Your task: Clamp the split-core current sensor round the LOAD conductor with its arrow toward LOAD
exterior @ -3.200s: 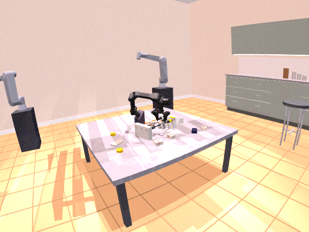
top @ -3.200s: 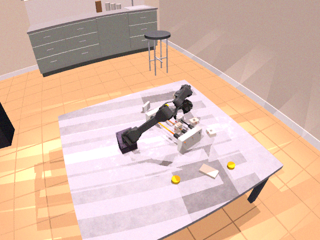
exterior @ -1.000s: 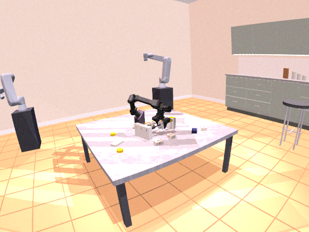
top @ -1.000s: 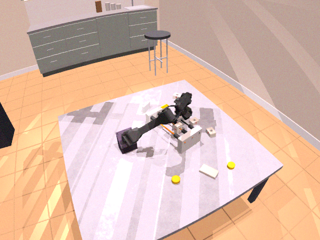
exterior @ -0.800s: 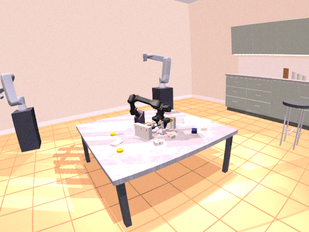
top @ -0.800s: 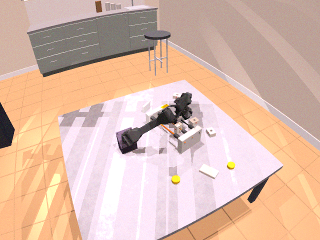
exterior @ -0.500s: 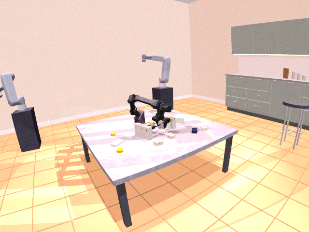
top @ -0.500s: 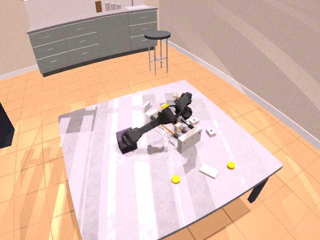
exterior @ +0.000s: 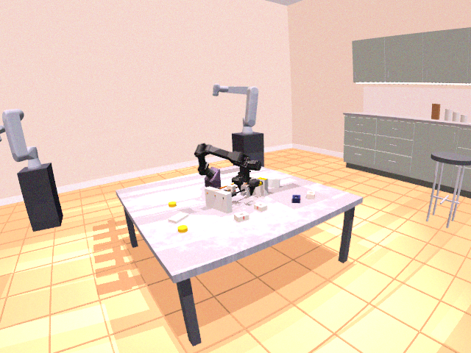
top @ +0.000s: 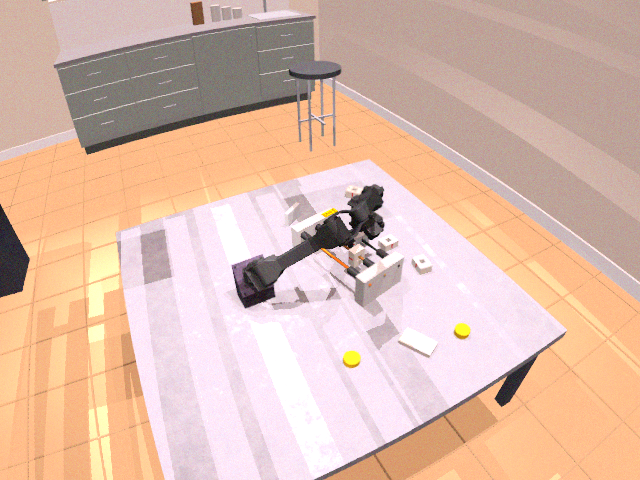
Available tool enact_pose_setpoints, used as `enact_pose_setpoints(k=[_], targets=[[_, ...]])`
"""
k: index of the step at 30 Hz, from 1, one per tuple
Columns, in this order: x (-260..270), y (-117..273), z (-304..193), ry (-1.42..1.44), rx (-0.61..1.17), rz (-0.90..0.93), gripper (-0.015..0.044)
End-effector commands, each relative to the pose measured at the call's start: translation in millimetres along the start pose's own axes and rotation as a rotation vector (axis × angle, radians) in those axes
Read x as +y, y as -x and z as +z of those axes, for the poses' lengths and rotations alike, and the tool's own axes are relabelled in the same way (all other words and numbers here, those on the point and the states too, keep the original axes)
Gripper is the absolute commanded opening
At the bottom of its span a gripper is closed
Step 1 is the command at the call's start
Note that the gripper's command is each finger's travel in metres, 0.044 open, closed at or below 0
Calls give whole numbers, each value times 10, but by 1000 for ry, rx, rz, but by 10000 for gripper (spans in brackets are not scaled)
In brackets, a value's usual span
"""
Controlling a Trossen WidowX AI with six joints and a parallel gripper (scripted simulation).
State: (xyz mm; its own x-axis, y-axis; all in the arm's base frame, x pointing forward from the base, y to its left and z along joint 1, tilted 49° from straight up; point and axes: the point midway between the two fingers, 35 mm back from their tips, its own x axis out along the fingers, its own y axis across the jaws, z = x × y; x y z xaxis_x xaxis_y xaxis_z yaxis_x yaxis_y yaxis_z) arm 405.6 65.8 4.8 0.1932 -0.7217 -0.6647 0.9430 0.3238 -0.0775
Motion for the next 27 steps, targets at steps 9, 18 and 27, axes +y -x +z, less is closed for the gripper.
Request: enact_pose_setpoints(k=[9, 18, 27], targets=[[3, 9, -5, 0, 0, 2, 0], [3, 9, -5, 0, 0, 2, 0], [13, 49, -9, 4, 2, 77, 0]])
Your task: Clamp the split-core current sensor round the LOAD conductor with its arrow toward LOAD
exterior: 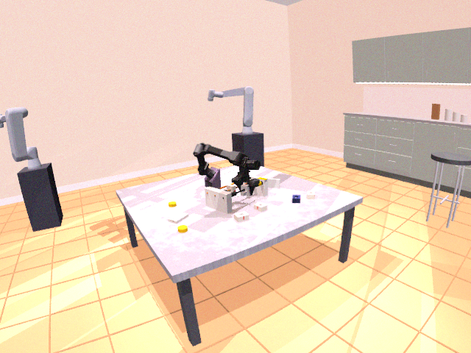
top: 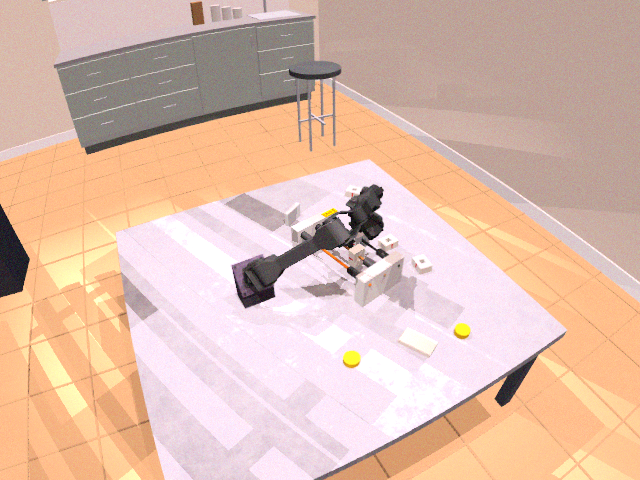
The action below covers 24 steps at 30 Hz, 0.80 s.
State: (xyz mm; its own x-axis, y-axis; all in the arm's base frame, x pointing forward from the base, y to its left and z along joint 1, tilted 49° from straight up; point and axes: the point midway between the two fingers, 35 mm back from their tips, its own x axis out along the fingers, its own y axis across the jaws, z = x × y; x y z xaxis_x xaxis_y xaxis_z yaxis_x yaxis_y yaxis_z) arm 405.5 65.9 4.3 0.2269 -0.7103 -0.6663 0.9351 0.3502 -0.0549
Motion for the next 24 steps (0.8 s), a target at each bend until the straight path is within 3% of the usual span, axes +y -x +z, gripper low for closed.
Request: enact_pose_setpoints(k=[1, 8, 24], targets=[[17, 63, -5, 3, 3, 60, 0], [16, 149, -2, 8, -3, 174, 0], [15, 153, -1, 8, -3, 179, 0]])
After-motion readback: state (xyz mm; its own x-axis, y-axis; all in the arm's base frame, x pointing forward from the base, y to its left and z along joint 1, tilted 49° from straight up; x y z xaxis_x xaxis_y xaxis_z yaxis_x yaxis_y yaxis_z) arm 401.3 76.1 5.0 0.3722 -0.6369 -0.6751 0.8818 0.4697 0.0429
